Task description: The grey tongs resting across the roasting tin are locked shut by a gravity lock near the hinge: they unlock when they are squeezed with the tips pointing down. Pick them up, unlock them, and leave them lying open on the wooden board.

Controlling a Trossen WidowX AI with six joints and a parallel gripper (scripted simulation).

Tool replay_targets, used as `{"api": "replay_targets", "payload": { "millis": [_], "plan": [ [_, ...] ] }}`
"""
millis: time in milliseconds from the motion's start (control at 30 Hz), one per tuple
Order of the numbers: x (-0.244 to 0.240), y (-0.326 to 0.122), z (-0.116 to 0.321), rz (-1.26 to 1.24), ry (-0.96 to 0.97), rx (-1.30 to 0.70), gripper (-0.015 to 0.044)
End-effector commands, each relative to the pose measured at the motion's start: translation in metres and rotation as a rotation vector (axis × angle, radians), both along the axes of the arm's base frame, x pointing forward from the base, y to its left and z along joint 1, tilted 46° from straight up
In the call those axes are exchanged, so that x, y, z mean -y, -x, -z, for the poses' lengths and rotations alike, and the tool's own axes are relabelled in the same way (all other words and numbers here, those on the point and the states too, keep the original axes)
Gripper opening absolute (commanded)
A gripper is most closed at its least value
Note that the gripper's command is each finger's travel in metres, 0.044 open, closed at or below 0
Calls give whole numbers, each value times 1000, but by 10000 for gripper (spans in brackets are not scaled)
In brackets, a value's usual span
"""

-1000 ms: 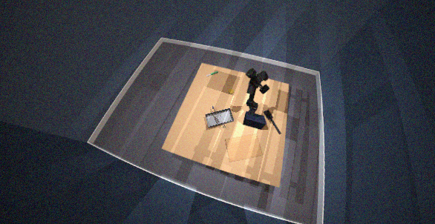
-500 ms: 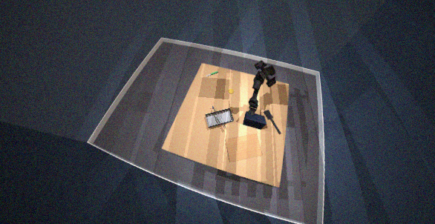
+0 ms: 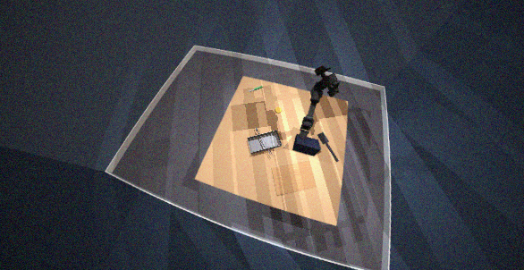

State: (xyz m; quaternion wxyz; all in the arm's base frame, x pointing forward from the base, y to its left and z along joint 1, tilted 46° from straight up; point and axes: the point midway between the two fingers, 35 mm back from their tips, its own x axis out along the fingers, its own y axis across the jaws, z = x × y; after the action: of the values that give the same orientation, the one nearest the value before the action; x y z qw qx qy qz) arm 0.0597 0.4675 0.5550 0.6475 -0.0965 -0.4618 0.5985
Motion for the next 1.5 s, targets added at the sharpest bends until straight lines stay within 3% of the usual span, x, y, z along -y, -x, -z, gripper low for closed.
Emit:
{"api": "replay_targets", "payload": {
  "millis": [0,700,1333,1467],
  "plan": [
    [17,12,-20,8,-72,24,440],
    [139,82,-111,-34,-472,113,440],
    [281,122,-164,-111,-834,98,440],
    [334,125,-176,-141,-961,83,440]
  ]
}}
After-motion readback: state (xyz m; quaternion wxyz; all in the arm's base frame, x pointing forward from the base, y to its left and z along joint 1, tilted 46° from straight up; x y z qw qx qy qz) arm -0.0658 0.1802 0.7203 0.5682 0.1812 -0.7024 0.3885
